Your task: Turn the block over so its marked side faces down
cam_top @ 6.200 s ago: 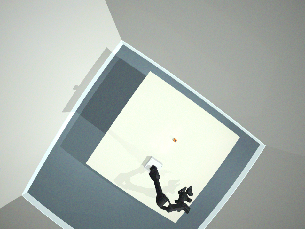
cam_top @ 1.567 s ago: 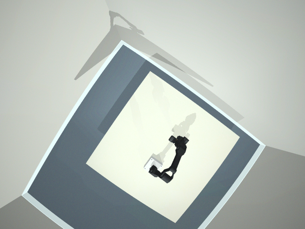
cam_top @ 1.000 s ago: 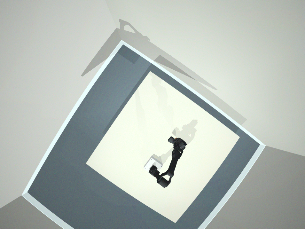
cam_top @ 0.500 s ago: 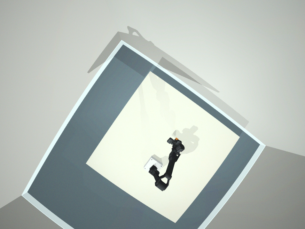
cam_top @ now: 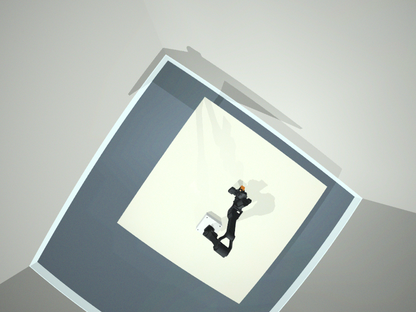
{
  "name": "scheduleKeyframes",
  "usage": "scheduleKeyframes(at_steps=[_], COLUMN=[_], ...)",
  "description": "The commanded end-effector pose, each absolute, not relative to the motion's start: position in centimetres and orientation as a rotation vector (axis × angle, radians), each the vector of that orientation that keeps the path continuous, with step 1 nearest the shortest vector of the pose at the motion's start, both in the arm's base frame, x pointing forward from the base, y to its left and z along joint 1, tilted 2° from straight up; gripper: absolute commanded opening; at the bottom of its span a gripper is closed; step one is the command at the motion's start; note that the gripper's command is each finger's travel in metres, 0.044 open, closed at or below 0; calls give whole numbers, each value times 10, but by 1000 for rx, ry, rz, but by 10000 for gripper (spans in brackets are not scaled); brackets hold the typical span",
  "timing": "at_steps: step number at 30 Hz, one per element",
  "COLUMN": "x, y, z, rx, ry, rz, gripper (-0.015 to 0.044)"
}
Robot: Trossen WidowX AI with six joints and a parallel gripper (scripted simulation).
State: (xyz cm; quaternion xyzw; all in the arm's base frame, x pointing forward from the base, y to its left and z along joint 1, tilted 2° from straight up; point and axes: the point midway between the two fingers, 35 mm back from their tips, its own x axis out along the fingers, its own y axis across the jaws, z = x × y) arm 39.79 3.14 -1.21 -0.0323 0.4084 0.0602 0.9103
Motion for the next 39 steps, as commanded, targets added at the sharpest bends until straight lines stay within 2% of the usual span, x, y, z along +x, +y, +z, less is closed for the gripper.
scheduleKeyframes(at_steps=[1, 18, 37, 39], x=[395, 380, 378, 378], y=[30, 32, 32, 32], z=[-21, -24, -23, -23], rx=[-59, -41, -38, -38], ry=[784, 546, 507, 507], rz=[122, 142, 143, 143], gripper=[0, 0, 0, 53])
